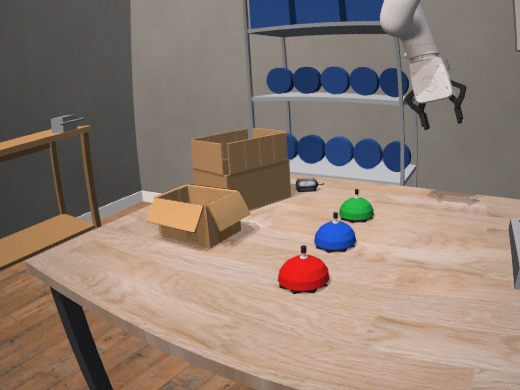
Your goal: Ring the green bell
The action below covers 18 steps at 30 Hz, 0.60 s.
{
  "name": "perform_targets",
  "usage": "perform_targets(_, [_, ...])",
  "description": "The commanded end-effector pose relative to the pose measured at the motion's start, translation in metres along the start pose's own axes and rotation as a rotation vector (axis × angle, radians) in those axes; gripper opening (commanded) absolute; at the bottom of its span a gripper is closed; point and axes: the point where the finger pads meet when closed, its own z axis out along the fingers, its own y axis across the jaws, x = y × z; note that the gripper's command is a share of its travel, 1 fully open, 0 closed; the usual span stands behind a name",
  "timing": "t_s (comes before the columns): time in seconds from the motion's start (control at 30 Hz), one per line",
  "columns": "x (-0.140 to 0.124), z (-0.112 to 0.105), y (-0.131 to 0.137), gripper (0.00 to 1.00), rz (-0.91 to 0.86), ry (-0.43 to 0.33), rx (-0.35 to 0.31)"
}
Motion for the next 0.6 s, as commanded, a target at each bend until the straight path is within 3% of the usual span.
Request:
perform_targets(0.0, [-0.020,0.009,-0.070,1.00,-0.048,0.018,0.070])
perform_targets(0.03, [-0.030,0.009,-0.082,1.00,-0.090,0.028,0.131])
perform_targets(0.1, [-0.039,0.012,-0.104,1.00,-0.090,0.028,0.131])
perform_targets(0.13, [-0.048,0.012,-0.115,1.00,-0.125,0.035,0.180])
perform_targets(0.2, [-0.059,0.014,-0.136,1.00,-0.125,0.035,0.180])
perform_targets(0.23, [-0.068,0.015,-0.146,1.00,-0.151,0.039,0.218])
perform_targets(0.37, [-0.097,0.019,-0.187,1.00,-0.183,0.043,0.265])
perform_targets(0.43, [-0.097,0.019,-0.187,1.00,-0.183,0.043,0.265])
perform_targets(0.47, [-0.107,0.022,-0.203,1.00,-0.184,0.043,0.265])
perform_targets(0.57, [-0.107,0.022,-0.203,1.00,-0.184,0.043,0.265])
